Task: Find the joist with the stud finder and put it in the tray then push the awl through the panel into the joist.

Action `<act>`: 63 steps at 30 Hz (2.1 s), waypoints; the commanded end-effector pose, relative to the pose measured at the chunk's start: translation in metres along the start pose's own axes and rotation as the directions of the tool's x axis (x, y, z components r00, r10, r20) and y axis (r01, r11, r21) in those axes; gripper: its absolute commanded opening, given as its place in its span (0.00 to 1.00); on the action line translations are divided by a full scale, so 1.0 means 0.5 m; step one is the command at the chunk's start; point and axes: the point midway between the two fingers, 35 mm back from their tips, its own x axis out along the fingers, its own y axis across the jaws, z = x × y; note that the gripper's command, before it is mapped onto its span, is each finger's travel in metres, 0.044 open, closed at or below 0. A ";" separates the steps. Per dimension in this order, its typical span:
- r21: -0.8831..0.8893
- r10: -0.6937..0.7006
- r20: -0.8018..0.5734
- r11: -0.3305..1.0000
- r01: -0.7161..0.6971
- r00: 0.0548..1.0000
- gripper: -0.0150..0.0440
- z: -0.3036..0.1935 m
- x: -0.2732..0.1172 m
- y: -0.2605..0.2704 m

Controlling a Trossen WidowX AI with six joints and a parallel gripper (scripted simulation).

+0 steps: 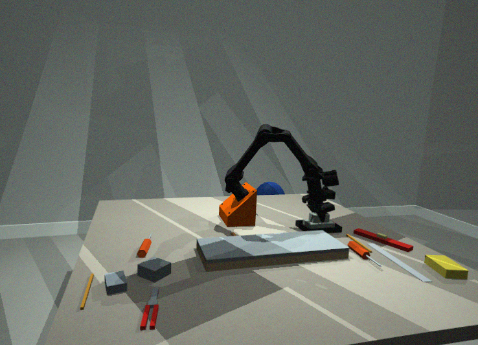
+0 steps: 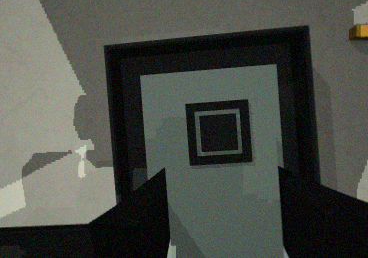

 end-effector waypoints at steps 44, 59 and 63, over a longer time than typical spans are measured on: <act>0.605 -0.053 -0.064 0.792 0.081 0.997 1.00 -0.263 -0.229 -0.227; 0.957 0.041 -0.280 0.088 0.276 0.959 1.00 -0.732 -0.257 -0.204; 0.952 0.067 -0.305 0.002 0.306 0.950 1.00 -0.777 -0.259 -0.181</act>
